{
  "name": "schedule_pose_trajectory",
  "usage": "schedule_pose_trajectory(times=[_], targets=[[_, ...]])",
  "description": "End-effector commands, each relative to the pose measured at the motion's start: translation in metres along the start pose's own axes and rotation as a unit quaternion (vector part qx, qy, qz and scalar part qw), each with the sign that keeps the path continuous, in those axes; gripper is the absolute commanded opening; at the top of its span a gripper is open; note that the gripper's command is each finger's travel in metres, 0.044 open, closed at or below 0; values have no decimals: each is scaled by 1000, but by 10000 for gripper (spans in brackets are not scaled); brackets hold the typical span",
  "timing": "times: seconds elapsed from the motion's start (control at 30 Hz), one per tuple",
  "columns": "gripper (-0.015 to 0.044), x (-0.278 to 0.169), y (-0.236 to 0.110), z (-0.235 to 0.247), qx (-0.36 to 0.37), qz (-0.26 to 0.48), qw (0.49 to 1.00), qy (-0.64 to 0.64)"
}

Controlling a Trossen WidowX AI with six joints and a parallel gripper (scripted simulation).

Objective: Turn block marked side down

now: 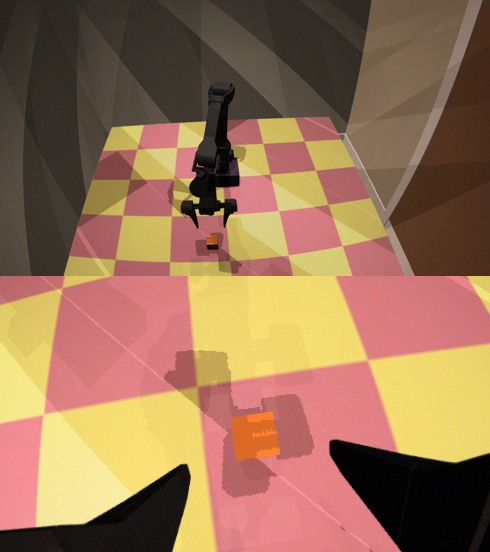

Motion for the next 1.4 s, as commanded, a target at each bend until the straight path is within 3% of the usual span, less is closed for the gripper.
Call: schedule_pose_trajectory(times=[0.0,0.4,0.57,0.7,1.37], targets=[[440,18,1,-1,-1,44,999,0],[440,81,9,1,-7,238,971,-2],[440,81,12,1,-7,240,971,-2],[440,66,40,0,-7,241,971,-2],[440,52,68,0,-7,241,971,-2]])
Point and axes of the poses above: the point midway between the two fingers, 35 mm back from their tips, its own y axis out along the fingers, its own z axis across the jaws, x = y × z, the point moved 9 cm from there along -y, back along the fingers, and after that the axes turned 1 degree about y, right-handed, at the moved point
